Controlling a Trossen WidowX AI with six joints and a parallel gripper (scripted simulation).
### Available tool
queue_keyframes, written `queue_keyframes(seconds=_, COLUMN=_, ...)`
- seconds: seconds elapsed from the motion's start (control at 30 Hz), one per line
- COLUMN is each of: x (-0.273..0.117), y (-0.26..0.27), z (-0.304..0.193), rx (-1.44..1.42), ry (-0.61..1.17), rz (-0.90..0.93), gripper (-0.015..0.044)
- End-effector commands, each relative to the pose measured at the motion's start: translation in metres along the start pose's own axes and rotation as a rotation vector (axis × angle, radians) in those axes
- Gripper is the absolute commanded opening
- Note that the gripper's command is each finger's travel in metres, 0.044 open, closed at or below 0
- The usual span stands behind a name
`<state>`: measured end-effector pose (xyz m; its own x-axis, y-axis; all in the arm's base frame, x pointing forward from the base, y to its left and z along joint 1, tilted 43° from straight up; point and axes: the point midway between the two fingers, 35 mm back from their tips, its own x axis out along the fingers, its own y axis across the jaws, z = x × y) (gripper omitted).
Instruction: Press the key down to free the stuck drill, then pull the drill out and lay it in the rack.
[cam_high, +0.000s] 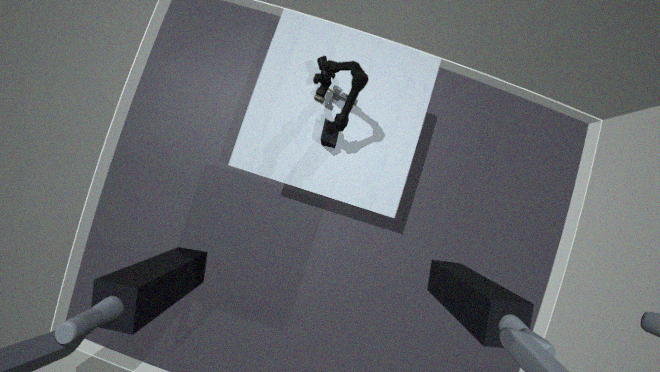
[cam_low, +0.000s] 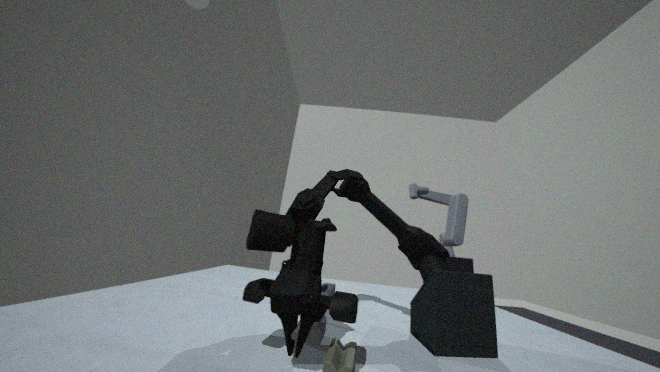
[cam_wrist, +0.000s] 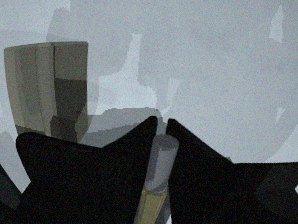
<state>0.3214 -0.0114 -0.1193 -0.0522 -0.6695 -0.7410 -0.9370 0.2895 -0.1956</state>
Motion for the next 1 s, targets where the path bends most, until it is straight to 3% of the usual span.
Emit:
queue_keyframes(seconds=0.0, x=0.0001, y=-0.0001, z=-0.0010, rx=0.000, ry=0.001, rz=0.001, gripper=0.0053)
queue_keyframes(seconds=0.5, x=0.0012, y=-0.0003, z=-0.0045, rx=0.001, ry=-0.001, rz=0.001, gripper=0.0440)
queue_keyframes(seconds=0.97, x=0.0028, y=-0.0009, z=-0.0093, rx=0.001, ry=0.000, rz=0.001, gripper=0.0440)
